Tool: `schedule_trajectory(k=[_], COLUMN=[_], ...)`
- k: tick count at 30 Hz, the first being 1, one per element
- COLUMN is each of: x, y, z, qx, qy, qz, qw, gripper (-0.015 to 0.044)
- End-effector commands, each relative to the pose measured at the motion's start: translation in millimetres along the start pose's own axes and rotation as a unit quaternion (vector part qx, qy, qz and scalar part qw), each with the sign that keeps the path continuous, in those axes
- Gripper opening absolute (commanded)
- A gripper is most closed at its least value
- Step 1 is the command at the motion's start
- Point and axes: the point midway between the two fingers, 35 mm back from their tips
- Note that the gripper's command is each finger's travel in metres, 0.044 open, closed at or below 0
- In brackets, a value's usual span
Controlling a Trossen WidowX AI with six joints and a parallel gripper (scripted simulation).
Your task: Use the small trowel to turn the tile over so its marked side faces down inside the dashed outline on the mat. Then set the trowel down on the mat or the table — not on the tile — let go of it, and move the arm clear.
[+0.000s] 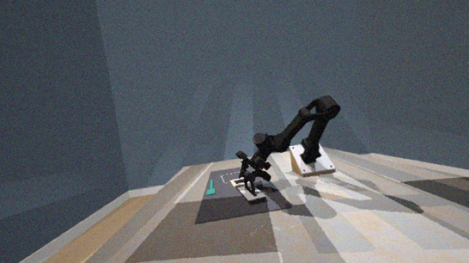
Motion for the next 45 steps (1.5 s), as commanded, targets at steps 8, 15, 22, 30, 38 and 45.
schedule_trajectory(k=[8, 15, 22, 30, 38, 45], x=[-0.6, -1.4, -2.3, -3.5, -10.9, -21.2], y=[17.0, 27.6, 39.1, 48.0, 44.4, 51.9], z=[0.3, 1.2, 2.6, 3.8, -5.9, -16.9], qx=[0.003, 0.003, 0.003, 0.002, -0.035, -0.038], qy=[0.003, 0.003, 0.003, 0.003, -0.002, -0.003], qz=[0.005, 0.006, 0.005, 0.005, 0.036, 0.038], qw=[1.0, 1.0, 1.0, 1.0, 0.999, 0.999], gripper=[0.0, 0.0, 0.0, 0.0, 0.0, 0.0])
Point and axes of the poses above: the point midway between the two fingers, 35 mm back from their tips, its own x axis out along the fingers, its own z axis across the jaws, y = z × x, and after that the axes turned 9 degrees about -x, right-handed
